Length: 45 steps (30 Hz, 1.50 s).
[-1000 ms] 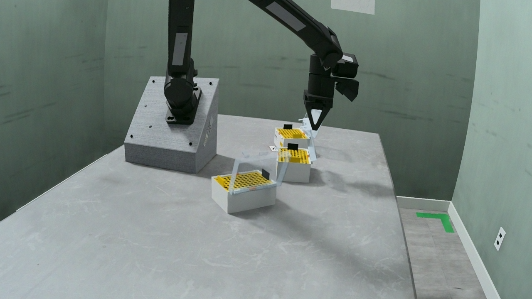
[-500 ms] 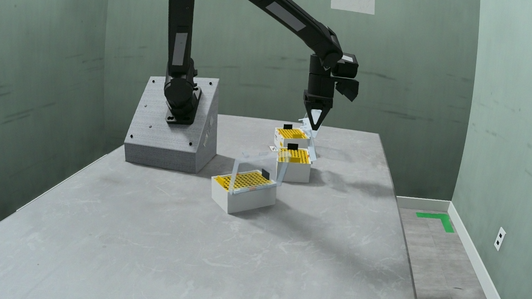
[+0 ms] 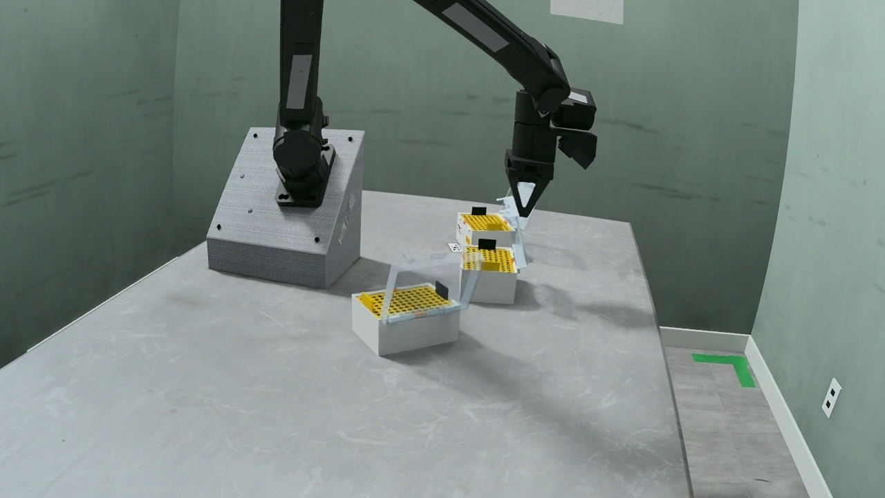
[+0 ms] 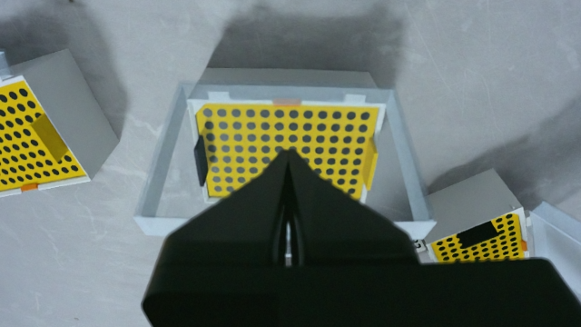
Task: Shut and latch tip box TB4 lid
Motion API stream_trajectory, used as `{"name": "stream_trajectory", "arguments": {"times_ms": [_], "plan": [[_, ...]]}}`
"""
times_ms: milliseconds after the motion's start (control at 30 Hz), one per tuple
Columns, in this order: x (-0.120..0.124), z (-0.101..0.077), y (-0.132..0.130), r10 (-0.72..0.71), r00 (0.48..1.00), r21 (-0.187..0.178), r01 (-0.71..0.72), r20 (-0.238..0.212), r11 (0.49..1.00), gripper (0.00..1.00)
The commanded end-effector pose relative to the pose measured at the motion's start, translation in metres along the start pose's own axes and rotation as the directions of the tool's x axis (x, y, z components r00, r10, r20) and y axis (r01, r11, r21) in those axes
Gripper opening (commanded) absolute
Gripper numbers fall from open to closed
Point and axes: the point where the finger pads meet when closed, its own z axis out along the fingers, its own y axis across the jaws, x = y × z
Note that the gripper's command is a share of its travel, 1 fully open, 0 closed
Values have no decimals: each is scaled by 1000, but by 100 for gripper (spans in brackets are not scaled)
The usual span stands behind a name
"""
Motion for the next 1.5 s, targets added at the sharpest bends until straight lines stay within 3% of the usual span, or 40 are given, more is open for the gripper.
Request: {"name": "stream_trajectory", "arguments": {"times_ms": [0, 233, 333, 567, 667, 1133, 1467], "plan": [[-9, -16, 6, 4, 999, -1, -4, 49, 1000, 0], [-9, -16, 6, 4, 999, -1, -4, 49, 1000, 0], [-23, -33, 0, 29, 997, -9, -28, 70, 1000, 0], [-22, -47, 1, 27, 997, -9, -27, 69, 1000, 0], [-20, -43, 6, 14, 998, -4, -14, 54, 1000, 0], [-21, -79, 0, 31, 997, -13, -30, 72, 999, 0], [-22, -81, 4, 28, 997, -12, -27, 70, 1000, 0]]}}
